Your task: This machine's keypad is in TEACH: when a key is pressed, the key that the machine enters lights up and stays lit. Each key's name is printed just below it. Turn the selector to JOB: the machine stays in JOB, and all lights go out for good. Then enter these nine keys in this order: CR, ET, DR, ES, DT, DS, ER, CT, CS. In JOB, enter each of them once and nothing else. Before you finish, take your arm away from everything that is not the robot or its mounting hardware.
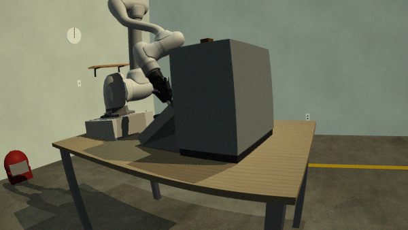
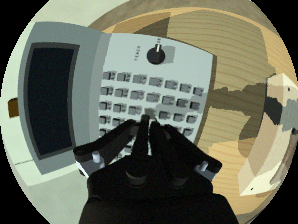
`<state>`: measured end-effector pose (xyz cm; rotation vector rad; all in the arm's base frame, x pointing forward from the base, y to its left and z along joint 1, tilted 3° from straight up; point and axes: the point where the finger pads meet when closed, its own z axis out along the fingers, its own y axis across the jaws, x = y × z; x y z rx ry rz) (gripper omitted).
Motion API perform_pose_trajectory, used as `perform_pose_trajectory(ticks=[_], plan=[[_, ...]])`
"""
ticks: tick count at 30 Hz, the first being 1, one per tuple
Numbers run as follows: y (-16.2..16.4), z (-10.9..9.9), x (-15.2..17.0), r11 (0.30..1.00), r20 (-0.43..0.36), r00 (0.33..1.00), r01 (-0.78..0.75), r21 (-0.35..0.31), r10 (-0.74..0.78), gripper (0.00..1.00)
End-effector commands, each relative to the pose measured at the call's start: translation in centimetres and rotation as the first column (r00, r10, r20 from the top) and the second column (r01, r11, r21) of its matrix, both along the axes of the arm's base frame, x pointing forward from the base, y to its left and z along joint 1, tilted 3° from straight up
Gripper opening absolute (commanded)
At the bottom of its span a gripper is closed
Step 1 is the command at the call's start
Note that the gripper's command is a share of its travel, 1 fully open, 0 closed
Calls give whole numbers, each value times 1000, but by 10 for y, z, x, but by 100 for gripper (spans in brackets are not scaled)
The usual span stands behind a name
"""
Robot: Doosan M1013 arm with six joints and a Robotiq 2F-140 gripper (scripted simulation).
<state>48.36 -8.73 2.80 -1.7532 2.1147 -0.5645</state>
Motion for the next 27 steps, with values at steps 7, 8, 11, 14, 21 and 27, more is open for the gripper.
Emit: perform_pose_trajectory(ticks=[7, 8, 11, 14, 21, 27], plan=[[0, 0, 0, 1000, 0, 1000, 0, 0, 0, 0], [0, 0, 0, 1000, 0, 1000, 0, 0, 0, 0], [0, 0, 0, 1000, 0, 1000, 0, 0, 0, 0], [0, 0, 0, 1000, 0, 1000, 0, 0, 0, 0], [0, -1, 0, 1000, 0, 1000, 0, 0, 0, 0], [0, -3, 2, 1000, 0, 1000, 0, 0, 0, 0]])
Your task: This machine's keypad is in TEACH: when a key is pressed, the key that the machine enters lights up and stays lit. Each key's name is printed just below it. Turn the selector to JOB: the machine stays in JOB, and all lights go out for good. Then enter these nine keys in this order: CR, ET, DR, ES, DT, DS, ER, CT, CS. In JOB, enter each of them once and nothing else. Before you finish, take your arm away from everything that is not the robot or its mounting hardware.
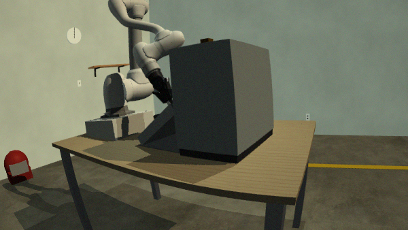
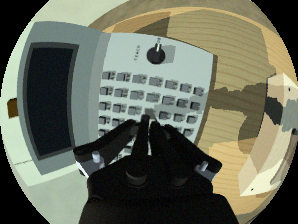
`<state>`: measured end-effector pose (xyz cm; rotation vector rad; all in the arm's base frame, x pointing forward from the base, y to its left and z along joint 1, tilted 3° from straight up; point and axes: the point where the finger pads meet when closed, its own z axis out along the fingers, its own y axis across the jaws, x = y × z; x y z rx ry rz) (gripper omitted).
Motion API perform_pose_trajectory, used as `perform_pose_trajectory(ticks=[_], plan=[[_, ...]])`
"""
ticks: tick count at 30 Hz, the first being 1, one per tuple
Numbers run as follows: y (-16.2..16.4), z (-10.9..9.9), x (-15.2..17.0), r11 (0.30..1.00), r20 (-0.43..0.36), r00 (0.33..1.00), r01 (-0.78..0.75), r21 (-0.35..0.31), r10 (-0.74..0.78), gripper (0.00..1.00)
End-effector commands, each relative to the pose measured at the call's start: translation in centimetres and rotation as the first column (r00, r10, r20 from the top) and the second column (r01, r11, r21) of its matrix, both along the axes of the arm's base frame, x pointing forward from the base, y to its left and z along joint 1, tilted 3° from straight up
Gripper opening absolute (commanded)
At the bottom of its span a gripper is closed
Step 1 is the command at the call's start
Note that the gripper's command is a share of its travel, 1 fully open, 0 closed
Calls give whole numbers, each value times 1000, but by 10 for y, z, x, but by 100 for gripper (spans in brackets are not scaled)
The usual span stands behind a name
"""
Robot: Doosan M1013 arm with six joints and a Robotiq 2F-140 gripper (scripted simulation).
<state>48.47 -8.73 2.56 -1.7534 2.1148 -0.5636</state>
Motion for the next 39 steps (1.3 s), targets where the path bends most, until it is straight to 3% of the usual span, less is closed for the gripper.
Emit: perform_pose_trajectory(ticks=[1, 39], plan=[[0, -1, 1, 1000, 0, 1000, 0, 0, 0, 0], [-1, -10, 6, 1000, 0, 1000, 0, 0, 0, 0]])
